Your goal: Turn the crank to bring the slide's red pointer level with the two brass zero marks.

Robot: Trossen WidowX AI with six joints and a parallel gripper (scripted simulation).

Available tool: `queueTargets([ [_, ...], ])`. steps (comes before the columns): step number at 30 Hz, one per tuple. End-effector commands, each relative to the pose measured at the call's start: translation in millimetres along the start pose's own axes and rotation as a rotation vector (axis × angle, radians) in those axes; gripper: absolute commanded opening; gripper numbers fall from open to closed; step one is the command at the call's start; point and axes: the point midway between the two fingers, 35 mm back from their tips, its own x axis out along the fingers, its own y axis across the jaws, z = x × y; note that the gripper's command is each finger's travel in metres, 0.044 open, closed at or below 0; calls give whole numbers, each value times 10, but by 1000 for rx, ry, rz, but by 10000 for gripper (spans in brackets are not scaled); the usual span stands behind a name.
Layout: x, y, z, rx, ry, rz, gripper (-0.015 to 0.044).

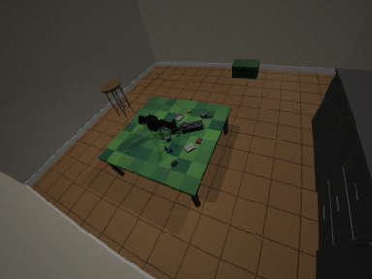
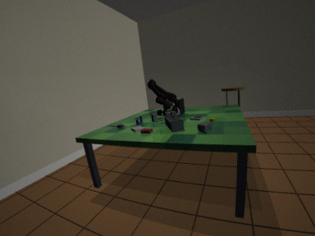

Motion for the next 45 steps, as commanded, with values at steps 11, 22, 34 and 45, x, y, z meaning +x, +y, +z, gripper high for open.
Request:
queueTargets([
  [11,-3,99,-2,-10,-1,25,0],
  [22,-7,110,1,-10,-1,25,0],
  [34,-14,129,7,-10,-1,25,0],
  [45,-30,161,21,-10,-2,25,0],
])
